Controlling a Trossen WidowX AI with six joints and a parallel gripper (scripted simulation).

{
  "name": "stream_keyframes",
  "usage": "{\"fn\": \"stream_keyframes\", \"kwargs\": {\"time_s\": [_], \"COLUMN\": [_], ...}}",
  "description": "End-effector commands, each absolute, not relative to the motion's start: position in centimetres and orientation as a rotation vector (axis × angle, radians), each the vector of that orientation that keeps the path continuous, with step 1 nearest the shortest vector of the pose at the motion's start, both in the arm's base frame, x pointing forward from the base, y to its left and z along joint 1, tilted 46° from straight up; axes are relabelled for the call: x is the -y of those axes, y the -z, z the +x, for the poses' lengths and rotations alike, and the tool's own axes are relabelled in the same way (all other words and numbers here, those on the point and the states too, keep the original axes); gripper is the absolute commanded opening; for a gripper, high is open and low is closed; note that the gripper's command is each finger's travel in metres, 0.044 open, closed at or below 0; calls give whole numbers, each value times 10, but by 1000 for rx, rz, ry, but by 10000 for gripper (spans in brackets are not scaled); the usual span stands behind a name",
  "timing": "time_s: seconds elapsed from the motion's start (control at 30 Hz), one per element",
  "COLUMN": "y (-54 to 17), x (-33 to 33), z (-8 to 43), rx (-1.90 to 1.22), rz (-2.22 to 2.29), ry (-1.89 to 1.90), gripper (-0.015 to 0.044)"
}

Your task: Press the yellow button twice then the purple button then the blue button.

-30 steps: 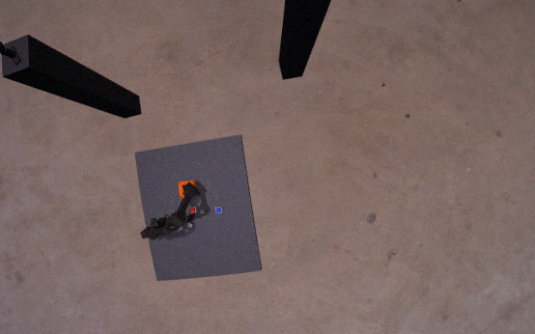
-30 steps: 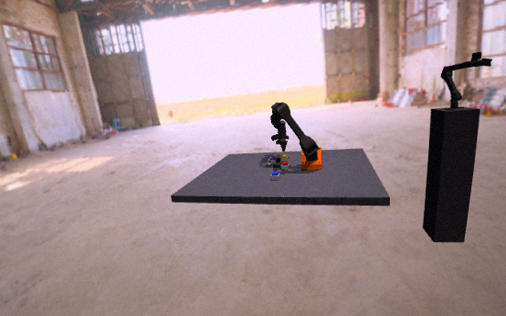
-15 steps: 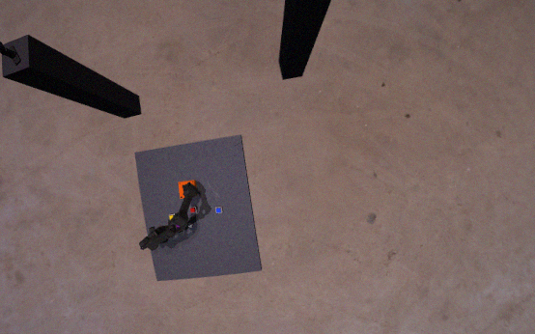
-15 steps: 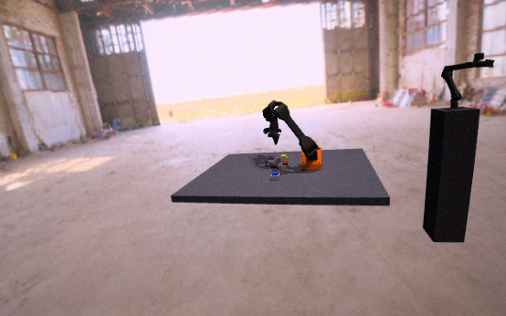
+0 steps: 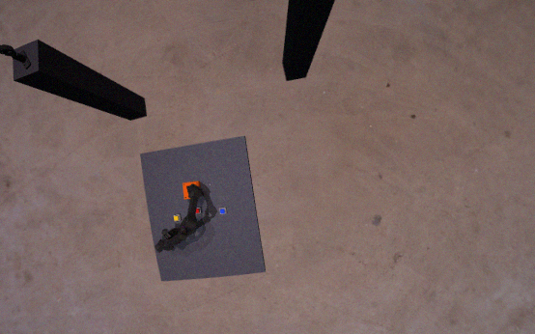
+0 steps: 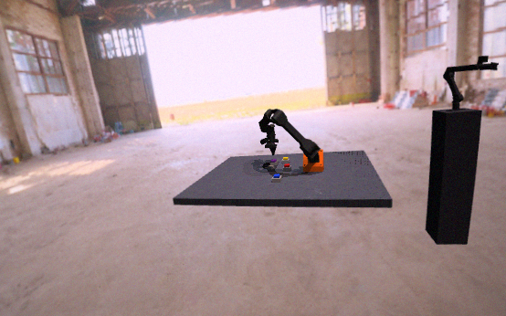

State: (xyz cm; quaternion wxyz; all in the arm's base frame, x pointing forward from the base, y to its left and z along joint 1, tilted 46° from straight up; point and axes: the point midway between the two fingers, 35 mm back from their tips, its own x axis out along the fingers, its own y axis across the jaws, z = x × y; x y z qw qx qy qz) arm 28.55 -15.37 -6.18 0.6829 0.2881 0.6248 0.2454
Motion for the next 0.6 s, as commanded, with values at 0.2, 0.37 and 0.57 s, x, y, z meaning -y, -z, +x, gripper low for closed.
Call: {"fn": "stream_keyframes", "kwargs": {"time_s": [0.2,0.37,0.57], "y": [75,80,87], "x": [142,136,130], "z": [288,289,290], "rx": [-1394,-1394,-1394], "rz": [655,656,656], "ry": [-544,-544,-545], "gripper": [20,20,20]}}
